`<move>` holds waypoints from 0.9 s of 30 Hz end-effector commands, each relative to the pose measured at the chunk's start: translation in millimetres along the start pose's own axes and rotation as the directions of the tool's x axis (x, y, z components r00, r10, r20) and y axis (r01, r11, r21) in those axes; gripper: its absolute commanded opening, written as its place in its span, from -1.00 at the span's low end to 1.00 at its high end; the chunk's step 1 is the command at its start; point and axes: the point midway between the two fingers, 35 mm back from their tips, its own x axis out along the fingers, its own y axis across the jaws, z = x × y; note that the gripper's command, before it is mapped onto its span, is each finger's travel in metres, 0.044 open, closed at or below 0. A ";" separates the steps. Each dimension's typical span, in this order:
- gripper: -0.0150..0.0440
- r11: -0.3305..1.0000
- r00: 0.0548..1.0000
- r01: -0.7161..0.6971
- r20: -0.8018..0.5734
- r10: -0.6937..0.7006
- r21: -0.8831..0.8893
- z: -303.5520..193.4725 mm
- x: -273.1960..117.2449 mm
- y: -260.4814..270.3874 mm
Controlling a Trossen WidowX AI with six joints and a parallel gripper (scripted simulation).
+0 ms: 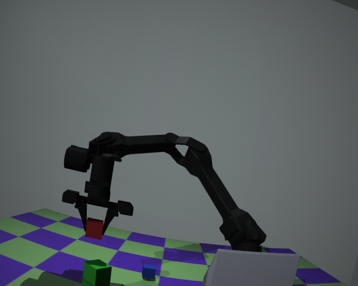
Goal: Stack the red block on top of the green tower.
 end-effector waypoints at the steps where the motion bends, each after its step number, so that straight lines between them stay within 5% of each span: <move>1: -0.49 1.000 1.000 0.006 -0.004 -0.006 0.004 0.4 -6.9 -1.3; 8: -0.49 1.000 1.000 0.005 -0.006 -0.005 0.003 -5.9 -7.2 0.6; 27: -0.49 1.000 1.000 0.005 -0.011 -0.005 0.002 -140.5 -8.0 -17.5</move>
